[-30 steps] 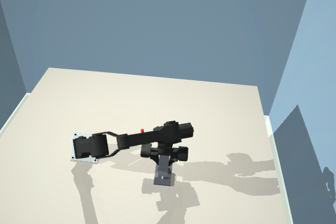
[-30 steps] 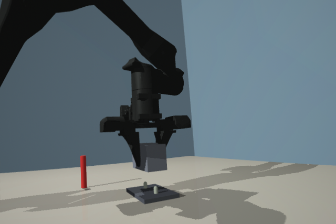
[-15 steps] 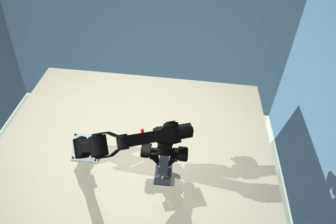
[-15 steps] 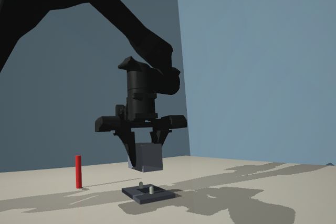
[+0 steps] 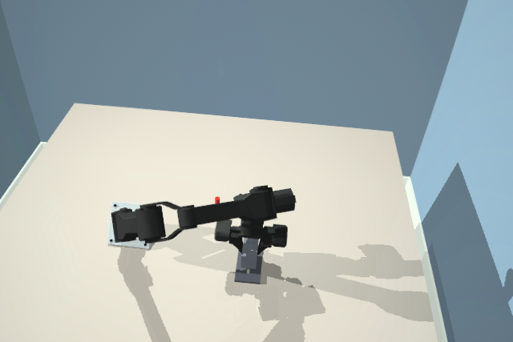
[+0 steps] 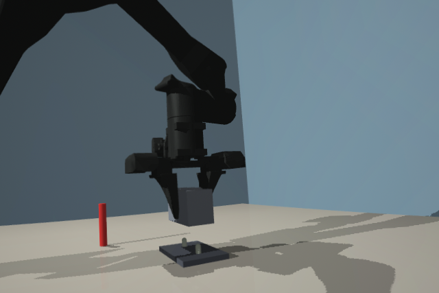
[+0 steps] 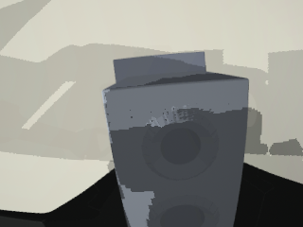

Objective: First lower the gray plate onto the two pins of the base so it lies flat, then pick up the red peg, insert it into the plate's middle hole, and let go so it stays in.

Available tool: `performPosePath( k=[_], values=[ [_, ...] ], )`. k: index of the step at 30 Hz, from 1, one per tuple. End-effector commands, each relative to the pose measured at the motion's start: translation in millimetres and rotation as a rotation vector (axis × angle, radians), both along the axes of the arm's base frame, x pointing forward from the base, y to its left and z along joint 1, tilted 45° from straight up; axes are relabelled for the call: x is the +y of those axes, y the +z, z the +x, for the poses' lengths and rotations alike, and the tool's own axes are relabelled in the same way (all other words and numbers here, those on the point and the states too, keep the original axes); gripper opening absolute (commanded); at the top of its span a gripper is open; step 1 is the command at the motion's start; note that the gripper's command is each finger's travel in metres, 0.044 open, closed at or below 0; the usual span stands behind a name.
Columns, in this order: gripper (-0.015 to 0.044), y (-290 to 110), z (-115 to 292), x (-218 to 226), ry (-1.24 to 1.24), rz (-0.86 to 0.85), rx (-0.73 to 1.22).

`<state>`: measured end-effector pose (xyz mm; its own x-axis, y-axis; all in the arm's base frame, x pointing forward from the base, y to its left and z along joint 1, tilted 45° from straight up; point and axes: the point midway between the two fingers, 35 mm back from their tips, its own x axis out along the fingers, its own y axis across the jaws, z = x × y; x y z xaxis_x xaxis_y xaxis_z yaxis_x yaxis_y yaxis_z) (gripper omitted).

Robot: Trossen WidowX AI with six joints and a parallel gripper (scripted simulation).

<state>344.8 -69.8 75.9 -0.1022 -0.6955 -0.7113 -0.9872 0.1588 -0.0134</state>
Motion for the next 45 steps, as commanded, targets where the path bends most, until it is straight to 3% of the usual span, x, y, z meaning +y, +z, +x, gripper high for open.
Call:
performPosePath(
  k=[1, 38, 45],
  values=[
    [0.0000, -3.5, -0.9, -5.0, 0.003, -0.003, 0.000],
    [0.0000, -23.7, -3.2, -25.8, 0.000, -0.001, -0.005],
    [0.0184, -23.7, -3.2, -25.8, 0.000, -0.001, -0.005]
  ],
)
